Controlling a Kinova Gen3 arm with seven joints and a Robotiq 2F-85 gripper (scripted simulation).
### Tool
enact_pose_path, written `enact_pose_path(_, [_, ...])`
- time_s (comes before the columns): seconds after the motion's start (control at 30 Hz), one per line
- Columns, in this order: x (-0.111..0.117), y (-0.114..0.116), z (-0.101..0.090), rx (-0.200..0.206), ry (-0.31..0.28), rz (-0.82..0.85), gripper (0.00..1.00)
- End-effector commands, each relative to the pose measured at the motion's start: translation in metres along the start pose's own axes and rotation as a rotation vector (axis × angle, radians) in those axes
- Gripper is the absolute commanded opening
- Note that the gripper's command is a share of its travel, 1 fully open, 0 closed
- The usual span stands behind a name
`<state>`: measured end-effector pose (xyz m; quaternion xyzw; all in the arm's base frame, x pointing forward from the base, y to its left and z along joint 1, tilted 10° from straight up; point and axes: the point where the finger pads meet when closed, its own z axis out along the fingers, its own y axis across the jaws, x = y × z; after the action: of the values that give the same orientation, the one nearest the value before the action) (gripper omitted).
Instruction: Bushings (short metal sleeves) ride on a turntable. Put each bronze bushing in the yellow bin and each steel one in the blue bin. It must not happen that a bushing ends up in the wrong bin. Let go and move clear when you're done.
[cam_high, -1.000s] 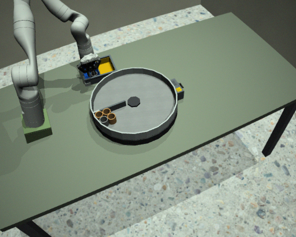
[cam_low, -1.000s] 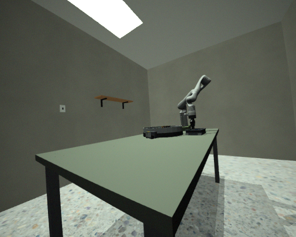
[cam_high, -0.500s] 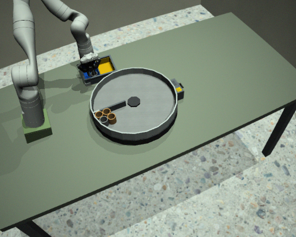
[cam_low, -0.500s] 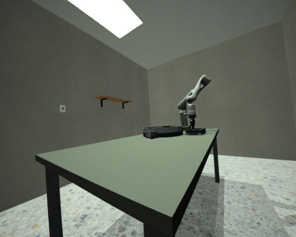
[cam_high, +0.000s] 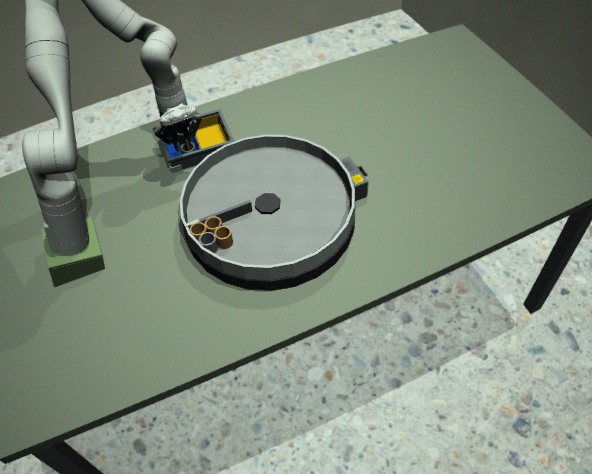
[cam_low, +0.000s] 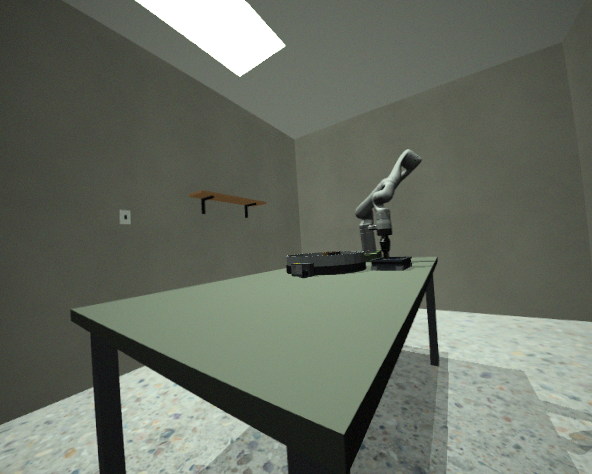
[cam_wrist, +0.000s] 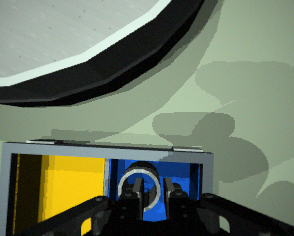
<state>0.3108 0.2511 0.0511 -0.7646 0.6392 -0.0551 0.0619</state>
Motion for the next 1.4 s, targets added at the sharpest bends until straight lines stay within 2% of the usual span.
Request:
enact_pose_path(0.0, [0.0, 0.0, -0.001, 0.001, -0.001, 0.0, 0.19])
enact_pose_path(1.37, [0.0, 0.0, -0.012, 0.001, -0.001, 0.0, 0.19])
